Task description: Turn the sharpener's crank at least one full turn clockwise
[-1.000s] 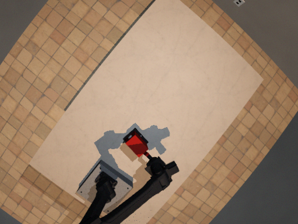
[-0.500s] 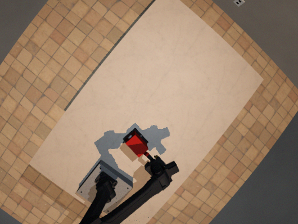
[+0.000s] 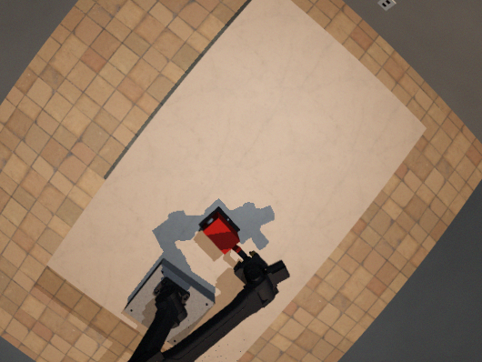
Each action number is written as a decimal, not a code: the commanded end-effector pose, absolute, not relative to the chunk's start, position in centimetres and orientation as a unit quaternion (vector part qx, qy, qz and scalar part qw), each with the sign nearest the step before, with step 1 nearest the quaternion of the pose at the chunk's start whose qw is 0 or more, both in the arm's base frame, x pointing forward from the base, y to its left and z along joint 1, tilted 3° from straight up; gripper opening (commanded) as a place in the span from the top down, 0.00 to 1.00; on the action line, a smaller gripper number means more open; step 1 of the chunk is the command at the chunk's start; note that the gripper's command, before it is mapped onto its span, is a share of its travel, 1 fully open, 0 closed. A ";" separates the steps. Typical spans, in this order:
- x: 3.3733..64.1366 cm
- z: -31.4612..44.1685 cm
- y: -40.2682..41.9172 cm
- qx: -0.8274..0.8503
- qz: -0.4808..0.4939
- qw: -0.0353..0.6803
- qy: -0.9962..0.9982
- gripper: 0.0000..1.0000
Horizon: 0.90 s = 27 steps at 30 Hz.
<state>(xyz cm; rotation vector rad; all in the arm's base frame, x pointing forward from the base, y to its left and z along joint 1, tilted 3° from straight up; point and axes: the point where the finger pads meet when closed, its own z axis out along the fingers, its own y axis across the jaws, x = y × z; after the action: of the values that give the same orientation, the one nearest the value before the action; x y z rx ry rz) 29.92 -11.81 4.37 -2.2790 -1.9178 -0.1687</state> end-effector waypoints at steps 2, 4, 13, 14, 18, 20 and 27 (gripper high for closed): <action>31.4 5.3 -12.3 -0.761 -0.065 0.061 -0.643 0.49; 31.4 5.3 -12.3 -0.761 -0.065 0.061 -0.643 0.49; 32.4 8.9 -12.5 -0.757 -0.071 0.047 -0.648 0.49; 32.4 9.2 -12.5 -0.756 -0.071 0.047 -0.648 0.49; 32.4 10.3 -12.6 -0.756 -0.071 0.046 -0.649 0.49; 32.4 10.6 -12.7 -0.756 -0.071 0.046 -0.649 0.49; 32.3 12.2 -12.9 -0.757 -0.071 0.045 -0.648 0.49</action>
<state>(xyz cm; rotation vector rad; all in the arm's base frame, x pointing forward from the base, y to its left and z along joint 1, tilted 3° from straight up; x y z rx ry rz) 30.31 -11.98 9.09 -2.2823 -1.9191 -0.1727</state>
